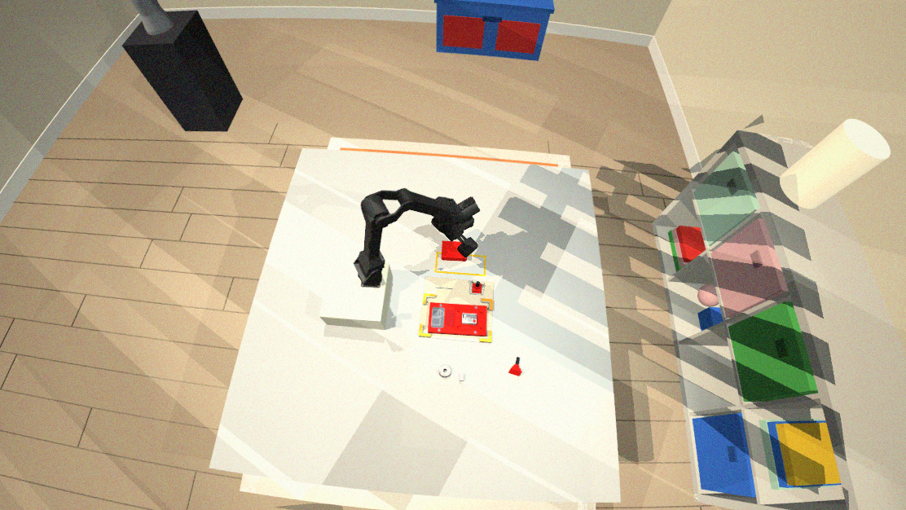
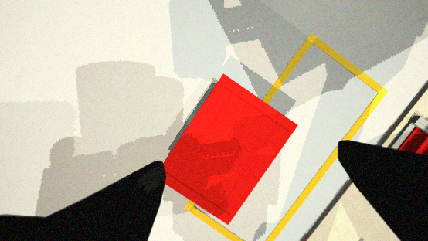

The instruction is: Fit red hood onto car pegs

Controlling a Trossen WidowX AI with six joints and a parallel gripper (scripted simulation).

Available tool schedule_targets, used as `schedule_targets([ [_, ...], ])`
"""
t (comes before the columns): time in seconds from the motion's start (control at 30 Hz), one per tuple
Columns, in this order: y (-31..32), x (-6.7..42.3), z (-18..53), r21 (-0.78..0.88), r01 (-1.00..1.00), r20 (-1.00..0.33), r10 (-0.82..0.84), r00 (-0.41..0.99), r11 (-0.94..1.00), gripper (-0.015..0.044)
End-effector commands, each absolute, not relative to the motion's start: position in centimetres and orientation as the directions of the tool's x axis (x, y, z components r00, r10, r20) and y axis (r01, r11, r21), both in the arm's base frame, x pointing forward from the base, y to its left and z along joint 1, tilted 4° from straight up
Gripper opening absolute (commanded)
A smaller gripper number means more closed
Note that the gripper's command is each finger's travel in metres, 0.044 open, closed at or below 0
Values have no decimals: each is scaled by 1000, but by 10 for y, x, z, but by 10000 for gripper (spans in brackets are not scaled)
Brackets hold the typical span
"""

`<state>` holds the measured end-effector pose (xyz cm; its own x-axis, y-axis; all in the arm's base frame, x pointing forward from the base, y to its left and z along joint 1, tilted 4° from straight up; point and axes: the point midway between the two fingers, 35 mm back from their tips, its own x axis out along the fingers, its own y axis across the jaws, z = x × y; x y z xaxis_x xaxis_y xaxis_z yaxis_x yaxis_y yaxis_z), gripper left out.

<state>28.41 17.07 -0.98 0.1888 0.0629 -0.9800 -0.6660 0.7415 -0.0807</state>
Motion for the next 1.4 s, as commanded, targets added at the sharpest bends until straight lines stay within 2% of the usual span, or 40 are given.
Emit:
schedule_targets([
  [0.0,173,283,-11,-25,-495,-992,41,122,869,440],
  [0.3,176,280,-9,-18,-16,-1000,-18,-20,1000,440],
  [1.37,176,281,-22,-19,-6,-1000,-20,-23,1000,440],
])
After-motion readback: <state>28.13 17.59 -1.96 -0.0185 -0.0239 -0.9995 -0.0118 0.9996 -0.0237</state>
